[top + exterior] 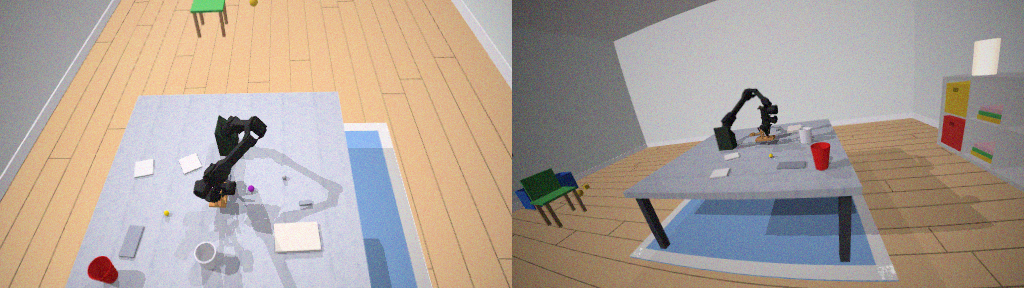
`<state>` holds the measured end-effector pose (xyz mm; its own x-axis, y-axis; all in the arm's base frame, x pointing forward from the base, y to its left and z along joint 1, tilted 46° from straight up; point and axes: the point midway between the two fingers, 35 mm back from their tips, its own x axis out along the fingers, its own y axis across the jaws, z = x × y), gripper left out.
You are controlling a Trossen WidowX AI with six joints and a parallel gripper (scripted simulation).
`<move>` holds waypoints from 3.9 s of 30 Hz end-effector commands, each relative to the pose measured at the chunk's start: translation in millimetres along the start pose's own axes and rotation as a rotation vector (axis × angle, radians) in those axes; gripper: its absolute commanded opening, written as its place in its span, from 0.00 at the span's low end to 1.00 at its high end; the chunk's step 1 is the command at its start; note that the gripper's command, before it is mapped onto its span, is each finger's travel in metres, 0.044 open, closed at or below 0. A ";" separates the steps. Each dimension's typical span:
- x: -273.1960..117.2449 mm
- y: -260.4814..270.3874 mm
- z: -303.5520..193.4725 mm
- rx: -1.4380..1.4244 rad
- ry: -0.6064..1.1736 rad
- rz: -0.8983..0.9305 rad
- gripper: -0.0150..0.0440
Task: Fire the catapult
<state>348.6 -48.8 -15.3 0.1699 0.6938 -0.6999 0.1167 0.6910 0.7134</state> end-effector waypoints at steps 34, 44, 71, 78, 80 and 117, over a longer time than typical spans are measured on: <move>40.8 -3.1 1.9 0.000 0.001 -0.009 0.30; 40.8 -3.1 1.9 0.000 0.001 -0.009 0.74; -54.0 -3.1 -0.3 0.006 -0.007 -0.008 1.00; -6.9 -3.1 0.2 0.006 -0.008 -0.006 1.00; -6.9 -3.1 0.2 0.006 -0.008 -0.006 1.00; 46.3 -2.9 0.3 0.006 -0.008 -0.004 1.00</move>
<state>356.6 -21.2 -47.2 0.1758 0.6855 -0.7065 0.1156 0.6983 0.7064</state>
